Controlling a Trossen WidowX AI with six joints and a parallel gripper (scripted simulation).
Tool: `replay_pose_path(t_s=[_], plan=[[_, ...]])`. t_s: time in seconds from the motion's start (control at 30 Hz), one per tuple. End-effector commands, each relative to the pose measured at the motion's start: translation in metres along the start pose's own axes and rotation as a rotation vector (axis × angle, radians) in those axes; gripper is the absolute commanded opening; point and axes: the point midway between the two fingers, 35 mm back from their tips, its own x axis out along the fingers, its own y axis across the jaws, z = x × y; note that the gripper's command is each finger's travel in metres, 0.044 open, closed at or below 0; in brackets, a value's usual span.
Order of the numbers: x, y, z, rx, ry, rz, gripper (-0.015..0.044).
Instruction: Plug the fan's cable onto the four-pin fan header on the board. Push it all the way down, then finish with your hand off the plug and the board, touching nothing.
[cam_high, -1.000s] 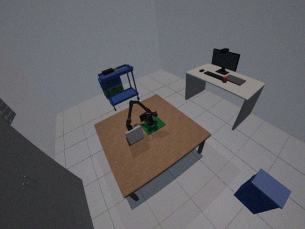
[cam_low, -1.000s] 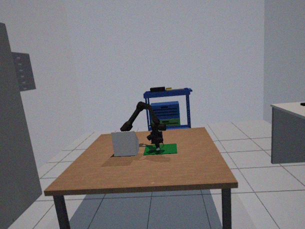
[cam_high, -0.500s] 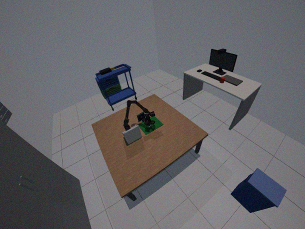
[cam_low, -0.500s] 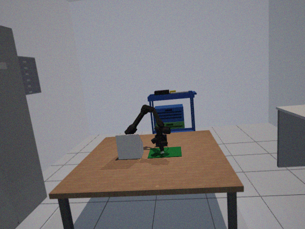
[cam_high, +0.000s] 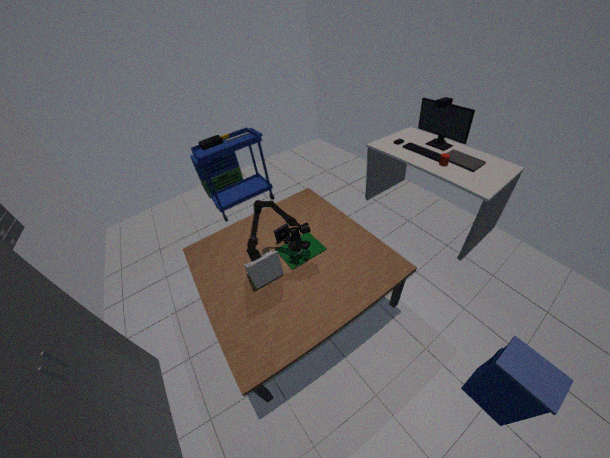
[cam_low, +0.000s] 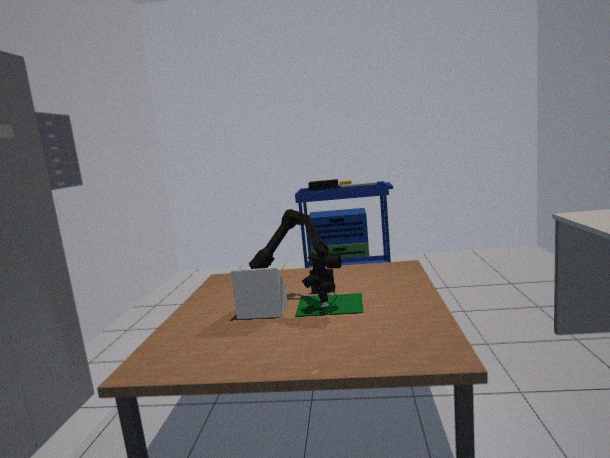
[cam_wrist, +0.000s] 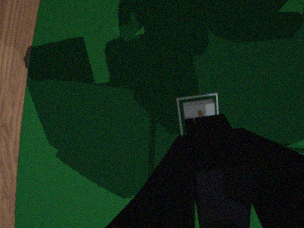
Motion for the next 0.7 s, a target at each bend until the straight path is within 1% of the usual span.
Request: replay_pose_path(t_s=[0.0, 0.67], plan=[[0.0009, -0.0004, -0.0002, 0.003, 0.001, -0.004, 0.0], [0.0073, -0.0002, -0.0007, 0.002, 0.001, -0.004, 0.0]])
